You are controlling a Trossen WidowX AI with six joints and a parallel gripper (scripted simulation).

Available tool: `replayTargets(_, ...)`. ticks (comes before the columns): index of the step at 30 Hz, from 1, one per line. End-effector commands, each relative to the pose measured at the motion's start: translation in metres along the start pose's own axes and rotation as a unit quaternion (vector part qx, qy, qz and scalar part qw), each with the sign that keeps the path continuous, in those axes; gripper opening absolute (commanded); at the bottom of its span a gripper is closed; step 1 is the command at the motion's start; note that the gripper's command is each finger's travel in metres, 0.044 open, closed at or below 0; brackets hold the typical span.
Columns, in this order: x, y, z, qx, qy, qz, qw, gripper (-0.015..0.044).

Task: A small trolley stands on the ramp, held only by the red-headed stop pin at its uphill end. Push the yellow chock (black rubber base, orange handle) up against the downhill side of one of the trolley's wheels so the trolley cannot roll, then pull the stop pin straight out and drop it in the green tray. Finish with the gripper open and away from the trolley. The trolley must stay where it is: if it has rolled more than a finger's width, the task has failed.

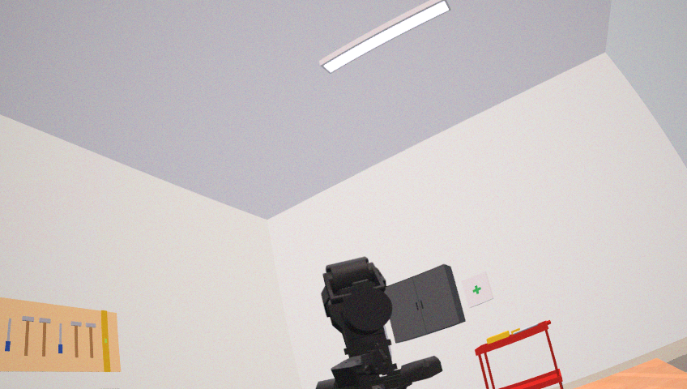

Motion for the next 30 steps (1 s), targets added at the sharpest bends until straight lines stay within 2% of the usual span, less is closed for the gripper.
replayTargets(1,-0.013,0.004,0.001,0.003,-0.001,-0.007,1.0,0.0)
replayTargets(30,-0.107,0.037,0.006,0.002,-0.005,-0.009,1.0,0.0)
Point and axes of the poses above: the point midway between the two fingers, 35 mm back from their tips, its own z axis out along the fingers, its own x axis across the jaws, y = z × x, the point moved 1 cm from there along -z, back along the fingers, and after that the axes turned 4 degrees about z, right-handed, at the moved point
